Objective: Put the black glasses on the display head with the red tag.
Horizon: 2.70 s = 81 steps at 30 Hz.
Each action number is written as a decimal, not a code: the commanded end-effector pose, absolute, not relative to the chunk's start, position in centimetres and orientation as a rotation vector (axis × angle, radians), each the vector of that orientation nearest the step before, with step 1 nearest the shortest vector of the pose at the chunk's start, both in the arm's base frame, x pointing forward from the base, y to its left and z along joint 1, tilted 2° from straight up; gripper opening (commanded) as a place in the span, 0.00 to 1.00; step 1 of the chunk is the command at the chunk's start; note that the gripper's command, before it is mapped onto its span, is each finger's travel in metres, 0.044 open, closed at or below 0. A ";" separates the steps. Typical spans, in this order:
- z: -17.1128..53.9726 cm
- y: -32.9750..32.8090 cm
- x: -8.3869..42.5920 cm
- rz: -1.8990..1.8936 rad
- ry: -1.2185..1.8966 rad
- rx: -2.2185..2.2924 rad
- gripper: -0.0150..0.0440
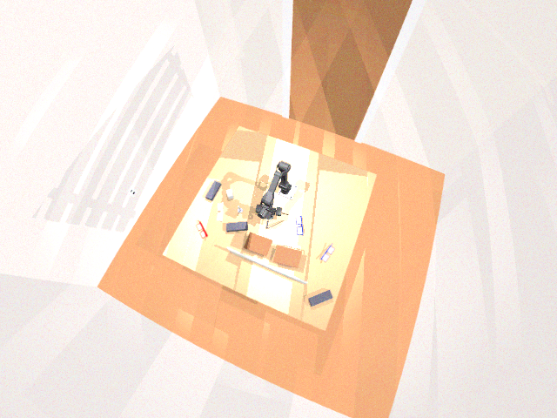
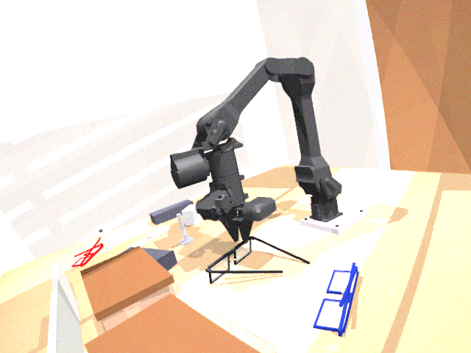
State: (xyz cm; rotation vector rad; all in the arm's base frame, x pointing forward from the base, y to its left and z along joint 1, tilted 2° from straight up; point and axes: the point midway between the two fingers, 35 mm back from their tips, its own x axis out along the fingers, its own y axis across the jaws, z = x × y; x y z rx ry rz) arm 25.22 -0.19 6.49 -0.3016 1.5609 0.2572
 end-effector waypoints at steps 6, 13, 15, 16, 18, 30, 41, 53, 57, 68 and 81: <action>4.8 -0.4 25.1 0.265 1.564 -0.304 0.46; 3.8 -0.5 25.1 0.265 1.564 -0.304 0.46; 3.8 -0.5 25.1 0.265 1.564 -0.304 0.46; 3.8 -0.5 25.1 0.265 1.564 -0.304 0.46; 3.8 -0.4 25.1 0.265 1.564 -0.304 0.46; 3.8 -0.3 25.0 0.265 1.566 -0.307 0.40; 3.8 -0.3 25.0 0.265 1.566 -0.307 0.28; 5.5 -0.2 25.3 0.265 1.566 -0.306 0.25; 7.6 -0.1 25.5 0.265 1.565 -0.306 0.25; 12.8 0.1 25.7 0.265 1.564 -0.304 0.25; 14.0 -1.3 26.3 0.147 1.573 -0.188 0.25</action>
